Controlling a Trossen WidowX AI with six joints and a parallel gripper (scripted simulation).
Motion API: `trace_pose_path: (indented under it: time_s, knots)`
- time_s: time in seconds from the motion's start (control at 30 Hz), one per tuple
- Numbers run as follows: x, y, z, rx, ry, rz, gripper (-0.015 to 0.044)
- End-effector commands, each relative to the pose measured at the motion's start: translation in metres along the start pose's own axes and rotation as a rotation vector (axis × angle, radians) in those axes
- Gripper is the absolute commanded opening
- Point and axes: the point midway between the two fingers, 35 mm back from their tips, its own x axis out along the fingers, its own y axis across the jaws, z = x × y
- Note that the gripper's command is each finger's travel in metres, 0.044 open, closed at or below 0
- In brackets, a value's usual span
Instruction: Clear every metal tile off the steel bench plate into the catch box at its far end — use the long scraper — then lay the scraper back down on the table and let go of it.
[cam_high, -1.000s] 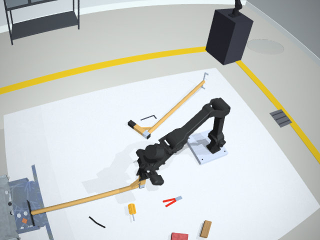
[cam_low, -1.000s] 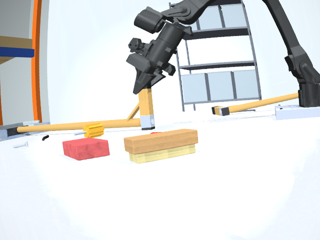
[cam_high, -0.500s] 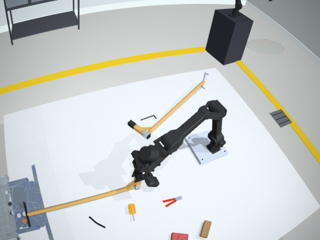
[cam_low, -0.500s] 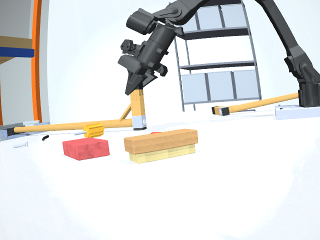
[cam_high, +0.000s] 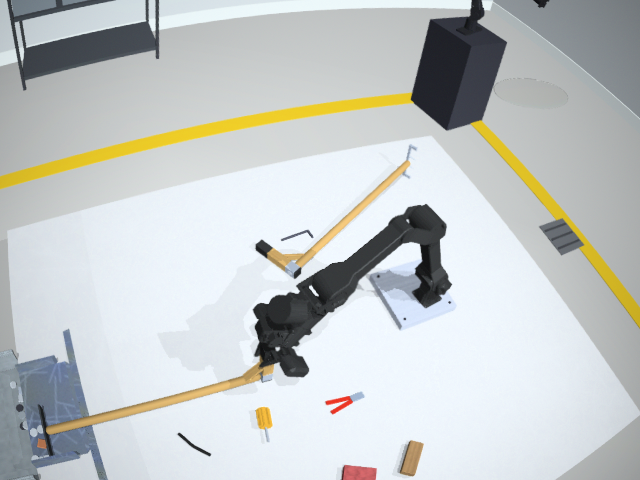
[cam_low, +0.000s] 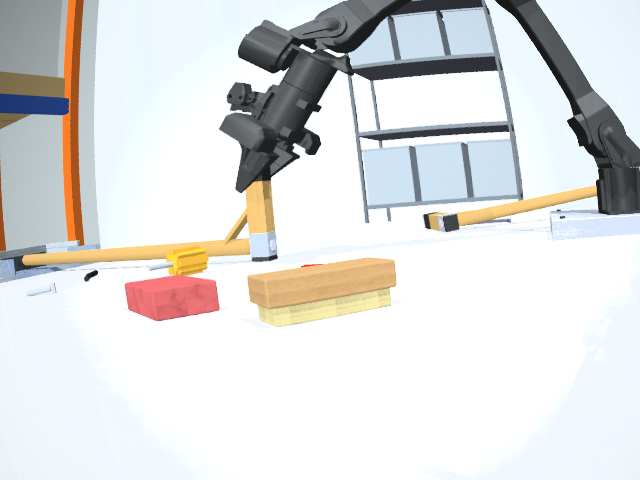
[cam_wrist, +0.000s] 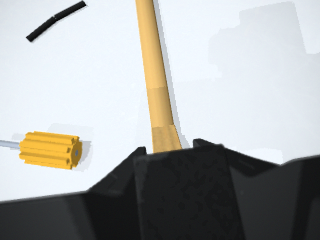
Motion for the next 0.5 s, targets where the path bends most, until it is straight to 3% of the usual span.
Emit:
trace_pose_path:
  time_s: [0.0,0.47]
  knots:
    - [0.001,0.001,0.012,-0.003,-0.018,0.005,0.0000]
    - [0.014,-0.001,0.027,-0.003,-0.019,0.005,0.0000]
